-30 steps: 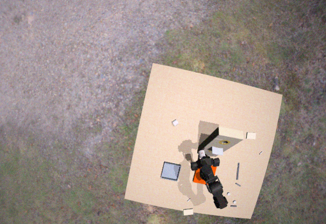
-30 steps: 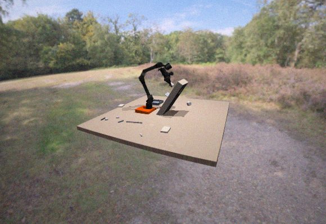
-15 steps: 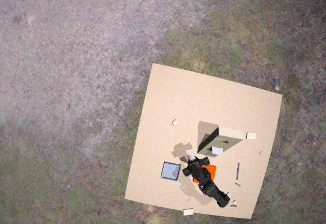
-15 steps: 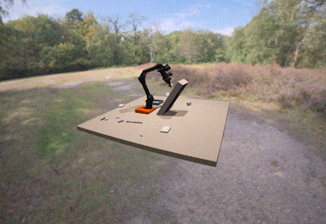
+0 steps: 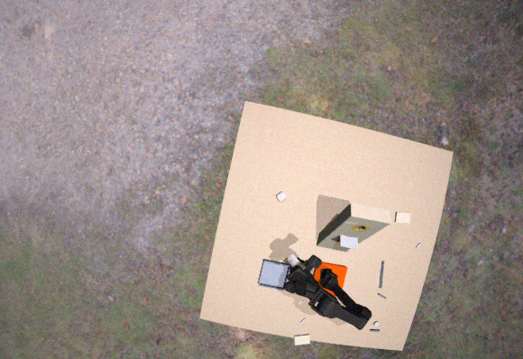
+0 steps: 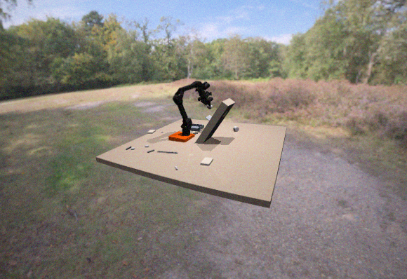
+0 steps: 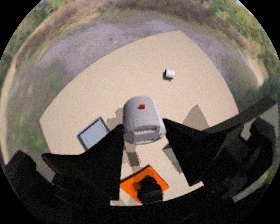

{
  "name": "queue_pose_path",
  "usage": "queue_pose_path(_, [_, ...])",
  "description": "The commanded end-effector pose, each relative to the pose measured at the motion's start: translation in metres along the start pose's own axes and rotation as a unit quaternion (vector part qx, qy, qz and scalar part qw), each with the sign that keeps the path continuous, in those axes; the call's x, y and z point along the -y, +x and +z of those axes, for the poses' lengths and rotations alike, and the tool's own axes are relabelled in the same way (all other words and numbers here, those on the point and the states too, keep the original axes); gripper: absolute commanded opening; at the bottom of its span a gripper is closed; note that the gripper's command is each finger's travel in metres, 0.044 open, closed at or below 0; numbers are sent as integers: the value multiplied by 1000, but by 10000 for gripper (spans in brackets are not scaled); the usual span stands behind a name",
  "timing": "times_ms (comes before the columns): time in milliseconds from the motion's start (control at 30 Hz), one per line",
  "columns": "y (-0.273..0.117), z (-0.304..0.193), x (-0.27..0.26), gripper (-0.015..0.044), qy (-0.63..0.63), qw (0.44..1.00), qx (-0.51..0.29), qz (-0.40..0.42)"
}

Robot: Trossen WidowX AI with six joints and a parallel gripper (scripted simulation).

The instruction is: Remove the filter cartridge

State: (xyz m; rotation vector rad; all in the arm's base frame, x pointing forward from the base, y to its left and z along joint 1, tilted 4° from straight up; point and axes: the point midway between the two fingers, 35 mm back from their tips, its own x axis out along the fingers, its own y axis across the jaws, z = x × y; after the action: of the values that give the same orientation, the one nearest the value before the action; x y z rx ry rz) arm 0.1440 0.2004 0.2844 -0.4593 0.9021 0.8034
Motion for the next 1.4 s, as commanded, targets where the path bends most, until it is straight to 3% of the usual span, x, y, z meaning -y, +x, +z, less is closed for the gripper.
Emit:
queue_pose_path(0, [-2,0,-12,0,-28,999,10,17])
queue_pose_path(233, [1,0,-15,0,-33,999,10,20])
queue_pose_path(633, [37,-20,-69,0,-117,991,10,71])
queue_pose_path(1367, [84,-100,-160,0,-272,949,10,162])
